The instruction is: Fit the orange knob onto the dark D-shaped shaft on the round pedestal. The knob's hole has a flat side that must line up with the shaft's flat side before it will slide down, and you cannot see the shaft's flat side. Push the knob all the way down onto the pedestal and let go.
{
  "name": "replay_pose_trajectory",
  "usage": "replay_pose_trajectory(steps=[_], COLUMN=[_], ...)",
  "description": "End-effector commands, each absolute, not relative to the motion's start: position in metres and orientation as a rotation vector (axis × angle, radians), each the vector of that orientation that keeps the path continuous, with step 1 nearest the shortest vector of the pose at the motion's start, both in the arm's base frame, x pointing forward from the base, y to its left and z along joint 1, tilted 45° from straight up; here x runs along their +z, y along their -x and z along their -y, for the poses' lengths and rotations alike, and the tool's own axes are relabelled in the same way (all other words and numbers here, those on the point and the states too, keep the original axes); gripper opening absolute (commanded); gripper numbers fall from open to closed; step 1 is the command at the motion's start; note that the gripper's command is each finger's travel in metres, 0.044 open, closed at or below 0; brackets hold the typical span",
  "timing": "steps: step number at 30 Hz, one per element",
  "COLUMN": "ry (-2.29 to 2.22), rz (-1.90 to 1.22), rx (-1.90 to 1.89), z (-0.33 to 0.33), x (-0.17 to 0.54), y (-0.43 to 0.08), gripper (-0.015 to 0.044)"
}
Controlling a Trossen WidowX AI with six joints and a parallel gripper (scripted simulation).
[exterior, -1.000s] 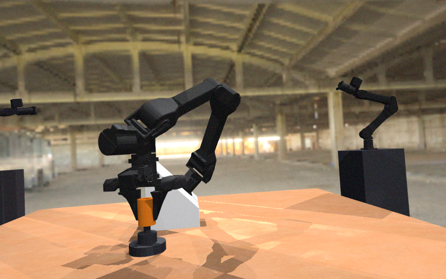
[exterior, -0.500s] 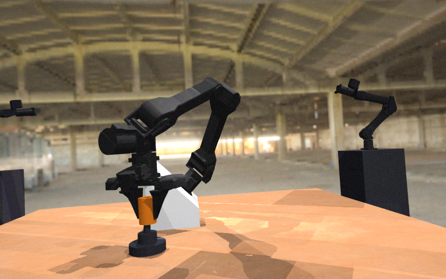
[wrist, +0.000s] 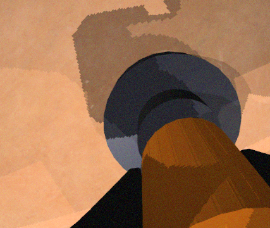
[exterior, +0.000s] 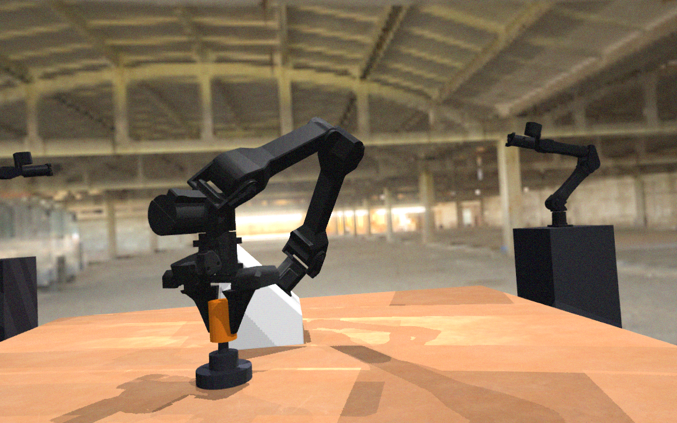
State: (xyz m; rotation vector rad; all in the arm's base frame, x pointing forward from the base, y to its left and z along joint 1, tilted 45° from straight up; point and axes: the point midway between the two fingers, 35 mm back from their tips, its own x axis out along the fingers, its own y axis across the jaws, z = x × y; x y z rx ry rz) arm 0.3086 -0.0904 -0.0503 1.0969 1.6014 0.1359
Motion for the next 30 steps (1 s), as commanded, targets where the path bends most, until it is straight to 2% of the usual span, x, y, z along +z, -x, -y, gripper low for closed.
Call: replay_pose_trajectory(steps=[1,23,30], ry=[-1.097,-1.097,-1.249], rz=[-1.599,-1.599,-1.638], rx=[0.131,0.131,-0.029], z=[0.0934,0.0937,0.0921], x=[-0.0510,-0.0493,-0.0481], y=[-0.3131,-0.3102,-0.3086], gripper=[0.0000,0.0000,0.0000])
